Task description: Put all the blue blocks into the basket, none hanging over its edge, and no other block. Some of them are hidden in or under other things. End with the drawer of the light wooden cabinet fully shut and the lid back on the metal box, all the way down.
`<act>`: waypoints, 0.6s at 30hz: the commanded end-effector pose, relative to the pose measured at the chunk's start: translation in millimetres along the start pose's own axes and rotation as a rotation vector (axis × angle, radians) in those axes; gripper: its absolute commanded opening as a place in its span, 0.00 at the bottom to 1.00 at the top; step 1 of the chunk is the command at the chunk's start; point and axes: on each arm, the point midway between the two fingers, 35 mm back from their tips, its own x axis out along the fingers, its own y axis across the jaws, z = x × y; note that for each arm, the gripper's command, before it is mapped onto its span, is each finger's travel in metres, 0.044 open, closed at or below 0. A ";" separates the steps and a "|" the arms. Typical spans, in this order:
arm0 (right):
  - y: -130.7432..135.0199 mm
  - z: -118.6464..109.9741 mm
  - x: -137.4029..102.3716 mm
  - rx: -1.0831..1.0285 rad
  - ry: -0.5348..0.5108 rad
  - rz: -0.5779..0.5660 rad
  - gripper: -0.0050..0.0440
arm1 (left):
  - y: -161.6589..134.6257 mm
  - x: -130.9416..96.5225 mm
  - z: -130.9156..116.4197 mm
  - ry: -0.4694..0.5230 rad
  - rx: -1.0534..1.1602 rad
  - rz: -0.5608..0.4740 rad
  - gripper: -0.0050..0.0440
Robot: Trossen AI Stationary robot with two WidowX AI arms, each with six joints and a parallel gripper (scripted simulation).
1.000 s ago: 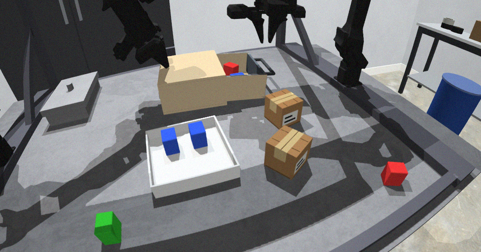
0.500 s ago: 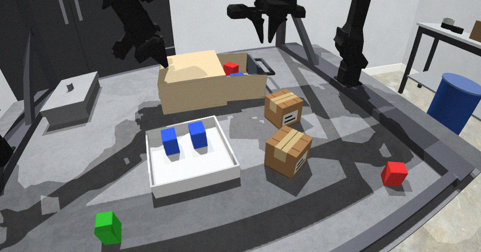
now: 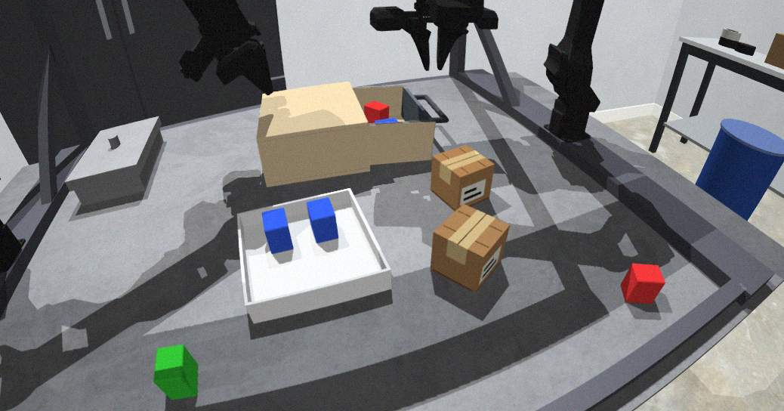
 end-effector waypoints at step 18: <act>4.6 -17.3 -40.3 0.042 0.059 -0.015 0.00 | -2.4 -5.2 2.0 0.008 0.010 -0.038 0.46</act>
